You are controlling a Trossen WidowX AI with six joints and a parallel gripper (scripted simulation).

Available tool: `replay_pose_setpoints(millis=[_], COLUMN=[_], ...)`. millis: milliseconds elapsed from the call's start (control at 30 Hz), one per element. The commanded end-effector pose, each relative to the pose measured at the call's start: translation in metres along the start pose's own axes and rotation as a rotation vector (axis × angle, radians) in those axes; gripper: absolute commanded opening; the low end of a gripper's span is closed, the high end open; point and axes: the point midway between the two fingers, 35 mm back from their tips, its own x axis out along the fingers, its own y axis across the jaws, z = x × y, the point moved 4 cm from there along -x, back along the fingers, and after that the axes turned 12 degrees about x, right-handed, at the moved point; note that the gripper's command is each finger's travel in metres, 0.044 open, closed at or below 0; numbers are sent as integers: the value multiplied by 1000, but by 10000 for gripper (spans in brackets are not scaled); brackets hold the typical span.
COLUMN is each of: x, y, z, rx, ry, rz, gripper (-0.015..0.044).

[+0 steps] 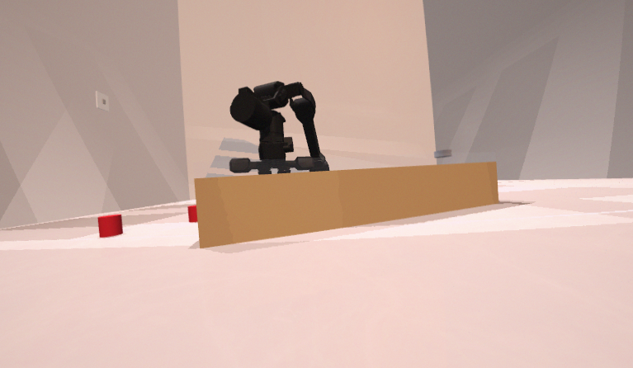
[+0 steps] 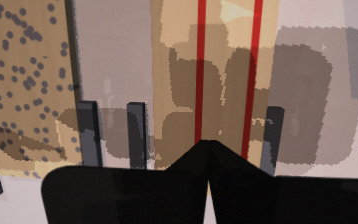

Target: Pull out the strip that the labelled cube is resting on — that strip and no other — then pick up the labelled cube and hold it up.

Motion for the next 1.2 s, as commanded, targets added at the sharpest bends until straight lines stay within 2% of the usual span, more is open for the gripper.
replay_pose_setpoints(millis=[0,1167], x=[6,8], y=[-2,-13], z=[-11,-63], rx=[-1,-1], ry=[23,27], rz=[3,2], gripper=[0,0])
